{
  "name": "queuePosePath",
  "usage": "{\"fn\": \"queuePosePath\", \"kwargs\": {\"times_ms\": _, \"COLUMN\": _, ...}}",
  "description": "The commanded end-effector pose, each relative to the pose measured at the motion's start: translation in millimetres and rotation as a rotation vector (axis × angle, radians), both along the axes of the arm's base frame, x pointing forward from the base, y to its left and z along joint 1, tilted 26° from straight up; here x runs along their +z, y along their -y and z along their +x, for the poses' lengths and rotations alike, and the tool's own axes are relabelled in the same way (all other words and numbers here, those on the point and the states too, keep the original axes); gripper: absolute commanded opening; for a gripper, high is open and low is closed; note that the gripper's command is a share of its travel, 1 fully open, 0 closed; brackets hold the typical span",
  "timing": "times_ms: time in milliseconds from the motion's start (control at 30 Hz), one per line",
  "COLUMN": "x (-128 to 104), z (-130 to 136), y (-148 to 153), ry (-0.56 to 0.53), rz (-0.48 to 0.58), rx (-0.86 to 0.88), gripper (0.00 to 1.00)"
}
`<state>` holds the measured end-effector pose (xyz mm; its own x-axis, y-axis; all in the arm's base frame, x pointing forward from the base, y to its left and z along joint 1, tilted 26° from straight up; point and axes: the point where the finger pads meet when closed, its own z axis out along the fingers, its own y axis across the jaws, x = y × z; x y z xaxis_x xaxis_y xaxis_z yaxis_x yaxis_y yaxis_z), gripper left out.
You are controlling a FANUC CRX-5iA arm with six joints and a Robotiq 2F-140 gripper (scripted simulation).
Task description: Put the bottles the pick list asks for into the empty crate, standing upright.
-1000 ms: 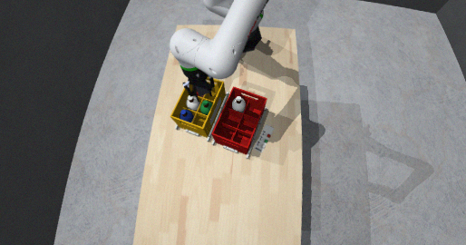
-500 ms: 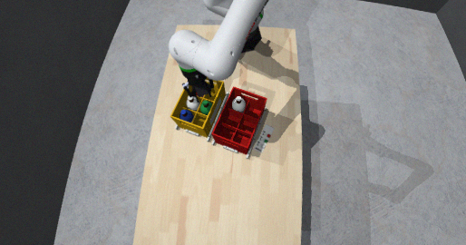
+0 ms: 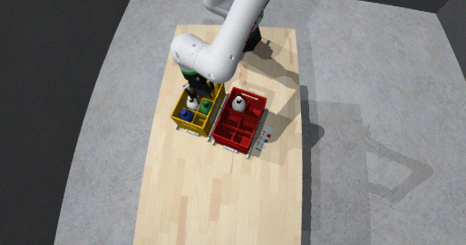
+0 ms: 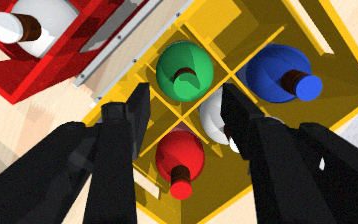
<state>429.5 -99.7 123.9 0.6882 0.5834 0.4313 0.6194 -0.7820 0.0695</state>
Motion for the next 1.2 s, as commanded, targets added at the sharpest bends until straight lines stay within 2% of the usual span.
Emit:
{"fn": "queuePosePath", "kwargs": {"times_ms": 0, "x": -3, "z": 2, "y": 0, "ry": 0.001, "rz": -0.001, "rx": 0.000, "gripper": 0.44}}
{"fn": "queuePosePath", "kwargs": {"times_ms": 1167, "x": -40, "z": 18, "y": -10, "ry": 0.001, "rz": -0.001, "rx": 0.000, "gripper": 0.44}}
